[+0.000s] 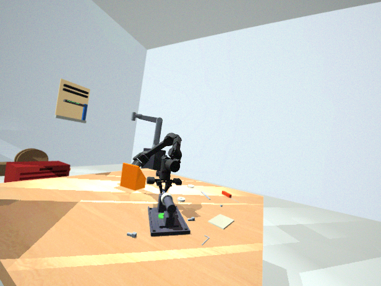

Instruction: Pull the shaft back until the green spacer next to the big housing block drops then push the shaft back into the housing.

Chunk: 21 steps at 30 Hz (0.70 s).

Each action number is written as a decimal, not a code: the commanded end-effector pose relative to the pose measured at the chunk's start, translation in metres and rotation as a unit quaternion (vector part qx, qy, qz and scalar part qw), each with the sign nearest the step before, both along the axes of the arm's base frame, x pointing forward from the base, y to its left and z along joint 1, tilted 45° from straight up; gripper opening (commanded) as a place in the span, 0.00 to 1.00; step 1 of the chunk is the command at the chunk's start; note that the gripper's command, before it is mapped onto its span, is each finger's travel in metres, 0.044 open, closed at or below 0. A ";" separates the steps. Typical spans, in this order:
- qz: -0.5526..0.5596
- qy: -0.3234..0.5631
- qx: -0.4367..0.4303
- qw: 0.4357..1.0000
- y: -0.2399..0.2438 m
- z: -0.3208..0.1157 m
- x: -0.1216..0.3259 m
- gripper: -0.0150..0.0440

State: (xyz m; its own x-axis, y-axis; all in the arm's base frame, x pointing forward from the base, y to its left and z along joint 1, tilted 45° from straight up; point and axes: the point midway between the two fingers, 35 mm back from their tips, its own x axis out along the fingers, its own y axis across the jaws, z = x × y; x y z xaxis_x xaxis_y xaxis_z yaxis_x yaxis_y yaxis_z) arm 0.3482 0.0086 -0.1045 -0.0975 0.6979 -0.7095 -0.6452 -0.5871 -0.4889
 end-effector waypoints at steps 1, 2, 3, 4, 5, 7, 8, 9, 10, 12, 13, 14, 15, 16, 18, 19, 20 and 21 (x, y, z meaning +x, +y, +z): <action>0.001 -0.002 -0.004 1.000 -0.002 -0.001 0.002 0.25; 0.001 -0.002 -0.004 1.000 -0.002 -0.001 0.002 0.25; 0.001 -0.002 -0.004 1.000 -0.002 -0.002 0.003 0.25; 0.001 -0.002 -0.004 1.000 -0.002 -0.002 0.003 0.25; 0.001 -0.002 -0.004 1.000 -0.002 -0.002 0.003 0.25; 0.001 -0.002 -0.004 1.000 -0.003 -0.002 0.003 0.25; 0.001 -0.002 -0.004 1.000 -0.003 -0.002 0.004 0.25; 0.001 -0.002 -0.004 1.000 -0.003 -0.002 0.004 0.25; 0.001 -0.002 -0.004 1.000 -0.003 -0.003 0.004 0.25; 0.001 -0.002 -0.004 1.000 -0.003 -0.003 0.004 0.25; 0.001 -0.002 -0.004 1.000 -0.003 -0.003 0.005 0.25; 0.001 -0.002 -0.004 1.000 -0.003 -0.003 0.005 0.25; 0.001 -0.002 -0.004 1.000 -0.004 -0.003 0.005 0.25; 0.001 -0.002 -0.004 1.000 -0.004 -0.003 0.005 0.25; 0.001 -0.002 -0.004 1.000 -0.004 -0.004 0.006 0.25; 0.001 -0.002 -0.004 1.000 -0.004 -0.004 0.006 0.25; 0.001 -0.002 -0.004 1.000 -0.004 -0.004 0.006 0.25; 0.001 -0.002 -0.004 1.000 -0.004 -0.004 0.006 0.25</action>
State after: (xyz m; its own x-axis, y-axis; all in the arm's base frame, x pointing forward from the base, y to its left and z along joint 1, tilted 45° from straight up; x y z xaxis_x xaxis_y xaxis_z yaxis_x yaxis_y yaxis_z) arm 0.3526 0.0062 -0.1072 -0.0971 0.6980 -0.7095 -0.6448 -0.5871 -0.4894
